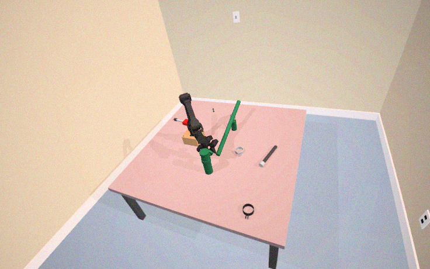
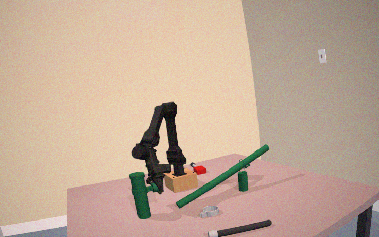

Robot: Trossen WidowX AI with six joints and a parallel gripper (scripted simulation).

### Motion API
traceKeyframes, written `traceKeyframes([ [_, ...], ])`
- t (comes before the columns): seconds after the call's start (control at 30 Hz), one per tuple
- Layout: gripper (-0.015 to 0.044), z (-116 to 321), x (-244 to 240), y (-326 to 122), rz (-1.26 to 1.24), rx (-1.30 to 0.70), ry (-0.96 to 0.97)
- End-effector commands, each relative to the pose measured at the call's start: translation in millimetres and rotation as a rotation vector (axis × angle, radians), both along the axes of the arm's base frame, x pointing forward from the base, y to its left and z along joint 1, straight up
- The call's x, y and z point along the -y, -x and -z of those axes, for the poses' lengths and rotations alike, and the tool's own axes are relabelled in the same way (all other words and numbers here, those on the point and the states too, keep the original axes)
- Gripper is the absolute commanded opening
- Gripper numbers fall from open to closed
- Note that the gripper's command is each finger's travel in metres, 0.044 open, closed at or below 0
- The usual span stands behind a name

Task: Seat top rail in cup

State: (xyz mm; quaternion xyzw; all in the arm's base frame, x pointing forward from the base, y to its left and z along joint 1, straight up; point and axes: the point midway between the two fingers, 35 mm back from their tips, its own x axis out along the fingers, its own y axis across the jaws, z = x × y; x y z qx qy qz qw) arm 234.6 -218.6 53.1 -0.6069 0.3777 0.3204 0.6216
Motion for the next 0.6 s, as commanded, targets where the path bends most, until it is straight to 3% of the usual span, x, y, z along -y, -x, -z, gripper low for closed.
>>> traceKeyframes([
  [0.0,0.0,0.5,0.1,-3.4,0.041,0.001,-0.001],
  [0.57,0.0,0.5,0.0,-3.0,0.036,0.002,-0.001],
])
